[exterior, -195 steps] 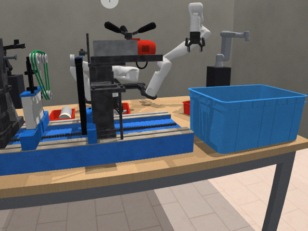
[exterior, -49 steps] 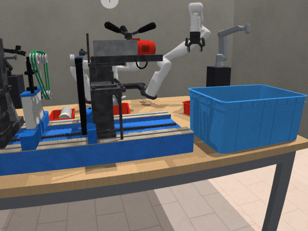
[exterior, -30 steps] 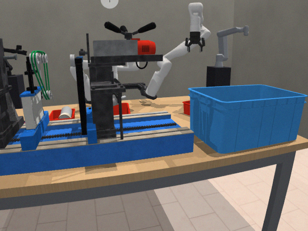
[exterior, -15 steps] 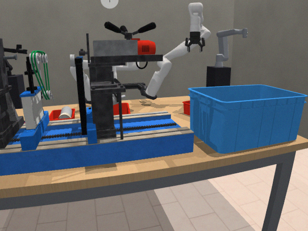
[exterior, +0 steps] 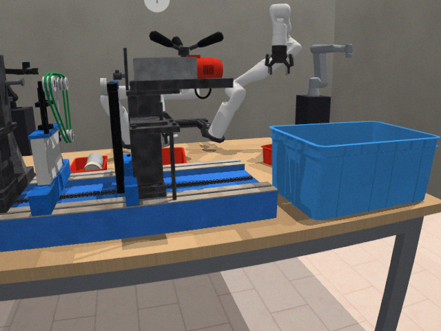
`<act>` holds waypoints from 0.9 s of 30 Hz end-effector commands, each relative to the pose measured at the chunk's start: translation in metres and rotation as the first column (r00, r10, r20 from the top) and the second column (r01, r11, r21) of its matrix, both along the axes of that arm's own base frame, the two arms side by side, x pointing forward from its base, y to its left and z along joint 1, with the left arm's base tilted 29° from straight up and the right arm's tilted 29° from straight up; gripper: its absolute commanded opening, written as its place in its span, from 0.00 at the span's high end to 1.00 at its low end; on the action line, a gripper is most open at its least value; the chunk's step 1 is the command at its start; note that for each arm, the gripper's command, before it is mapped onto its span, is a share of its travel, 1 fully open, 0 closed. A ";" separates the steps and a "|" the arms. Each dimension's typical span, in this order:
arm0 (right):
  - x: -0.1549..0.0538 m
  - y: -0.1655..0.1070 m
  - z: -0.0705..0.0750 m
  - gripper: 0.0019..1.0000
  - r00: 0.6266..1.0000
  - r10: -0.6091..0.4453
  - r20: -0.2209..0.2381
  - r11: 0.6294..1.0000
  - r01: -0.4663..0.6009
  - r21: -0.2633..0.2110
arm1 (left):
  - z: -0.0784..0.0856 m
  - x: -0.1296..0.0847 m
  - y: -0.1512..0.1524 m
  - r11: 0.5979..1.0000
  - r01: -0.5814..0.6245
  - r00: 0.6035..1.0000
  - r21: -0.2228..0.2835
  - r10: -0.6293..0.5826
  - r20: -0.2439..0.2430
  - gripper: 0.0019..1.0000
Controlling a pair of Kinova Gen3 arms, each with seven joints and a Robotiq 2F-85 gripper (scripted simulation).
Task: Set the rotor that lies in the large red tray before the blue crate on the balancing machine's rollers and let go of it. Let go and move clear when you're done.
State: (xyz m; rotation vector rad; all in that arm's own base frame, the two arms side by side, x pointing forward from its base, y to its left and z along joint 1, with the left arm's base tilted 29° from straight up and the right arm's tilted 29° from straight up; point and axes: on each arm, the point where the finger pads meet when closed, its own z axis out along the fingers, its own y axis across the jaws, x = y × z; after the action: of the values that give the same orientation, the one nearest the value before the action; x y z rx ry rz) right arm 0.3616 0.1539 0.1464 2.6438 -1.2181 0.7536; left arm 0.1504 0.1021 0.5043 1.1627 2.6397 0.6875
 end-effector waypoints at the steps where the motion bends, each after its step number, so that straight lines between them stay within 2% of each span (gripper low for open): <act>1: 0.000 -0.001 0.005 0.90 1.000 0.000 0.012 1.000 0.000 0.006 | 0.000 0.000 0.000 1.000 0.000 1.000 0.000 0.000 0.000 0.00; 11: -0.002 -0.005 0.018 0.90 0.999 -0.003 0.043 1.000 0.003 0.020 | 0.000 0.000 0.000 1.000 0.000 1.000 0.000 0.000 0.000 0.00; 27: -0.005 -0.015 0.048 0.90 0.993 -0.013 0.113 0.999 0.007 0.052 | 0.000 0.000 0.000 1.000 0.000 1.000 0.000 0.000 0.000 0.00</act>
State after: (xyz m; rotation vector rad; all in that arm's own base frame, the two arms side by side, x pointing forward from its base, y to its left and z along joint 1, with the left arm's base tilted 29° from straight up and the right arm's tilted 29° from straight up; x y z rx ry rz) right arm 0.3569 0.1393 0.1903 2.6631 -1.2911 0.8828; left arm 0.1504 0.1021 0.5043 1.1627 2.6397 0.6875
